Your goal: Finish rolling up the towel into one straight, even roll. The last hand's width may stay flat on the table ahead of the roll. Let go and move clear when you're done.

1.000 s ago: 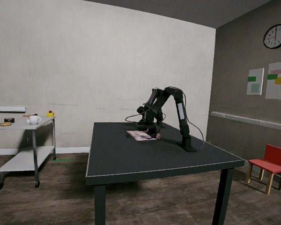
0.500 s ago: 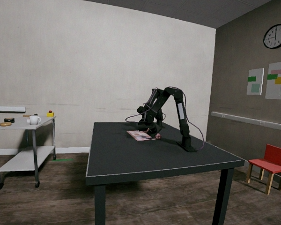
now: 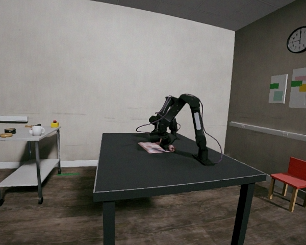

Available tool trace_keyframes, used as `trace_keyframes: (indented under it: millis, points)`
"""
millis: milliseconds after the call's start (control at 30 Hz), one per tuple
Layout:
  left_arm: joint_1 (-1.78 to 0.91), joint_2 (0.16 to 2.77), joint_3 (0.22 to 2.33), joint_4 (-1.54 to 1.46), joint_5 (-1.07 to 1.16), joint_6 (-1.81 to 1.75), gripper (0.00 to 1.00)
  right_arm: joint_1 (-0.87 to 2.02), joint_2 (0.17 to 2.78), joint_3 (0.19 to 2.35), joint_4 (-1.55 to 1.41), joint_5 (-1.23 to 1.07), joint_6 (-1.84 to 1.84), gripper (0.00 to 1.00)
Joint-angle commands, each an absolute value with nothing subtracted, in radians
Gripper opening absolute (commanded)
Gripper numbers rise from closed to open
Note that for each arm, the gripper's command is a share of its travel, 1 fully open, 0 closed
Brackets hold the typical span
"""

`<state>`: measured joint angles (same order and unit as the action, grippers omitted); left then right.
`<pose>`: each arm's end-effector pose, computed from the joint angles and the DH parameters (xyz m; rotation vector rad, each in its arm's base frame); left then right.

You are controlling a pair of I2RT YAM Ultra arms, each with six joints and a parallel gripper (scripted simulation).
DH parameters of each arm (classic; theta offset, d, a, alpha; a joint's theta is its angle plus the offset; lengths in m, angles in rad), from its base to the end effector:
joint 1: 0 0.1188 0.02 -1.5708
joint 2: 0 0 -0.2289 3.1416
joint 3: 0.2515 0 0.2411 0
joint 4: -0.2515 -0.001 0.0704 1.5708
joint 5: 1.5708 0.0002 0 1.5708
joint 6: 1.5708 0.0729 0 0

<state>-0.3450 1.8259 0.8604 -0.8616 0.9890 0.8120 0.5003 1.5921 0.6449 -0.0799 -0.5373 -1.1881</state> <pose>0.1979 -0.1348 0.0756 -1.3396 -2.3997 1.5199 0.2261 0.1673 0.0792 -1.9395 1.4744 0.4013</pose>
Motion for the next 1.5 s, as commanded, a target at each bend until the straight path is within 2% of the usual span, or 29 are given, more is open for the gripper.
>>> trace_keyframes:
  millis: [0,467,667,933,1167,1233,1467]
  points:
    - [-0.289,1.803,0.912,-0.962,0.958,0.907,0.85,0.498,1.612,0.703,-0.140,-0.560,-1.174,0.36]
    - [-0.165,1.825,1.038,-1.221,0.909,1.110,0.86,0.458,1.743,0.931,-0.482,-0.652,-1.160,0.36]
    - [-0.191,1.745,0.988,-1.136,0.888,1.059,0.87,0.443,1.813,1.033,-0.624,-0.689,-1.161,0.36]
    - [-0.320,1.438,0.810,-0.838,0.776,0.864,0.91,0.416,1.987,1.258,-0.931,-0.758,-1.187,0.36]
    - [-0.528,1.131,0.632,-0.577,0.538,0.674,0.93,0.399,2.139,1.442,-1.178,-0.803,-1.222,0.36]
    - [-0.528,1.131,0.632,-0.577,0.538,0.674,0.93,0.399,2.139,1.442,-1.178,-0.803,-1.222,0.36]
    - [-0.806,0.923,0.490,-0.406,0.181,0.538,0.96,0.389,2.276,1.597,-1.390,-0.829,-1.275,0.36]
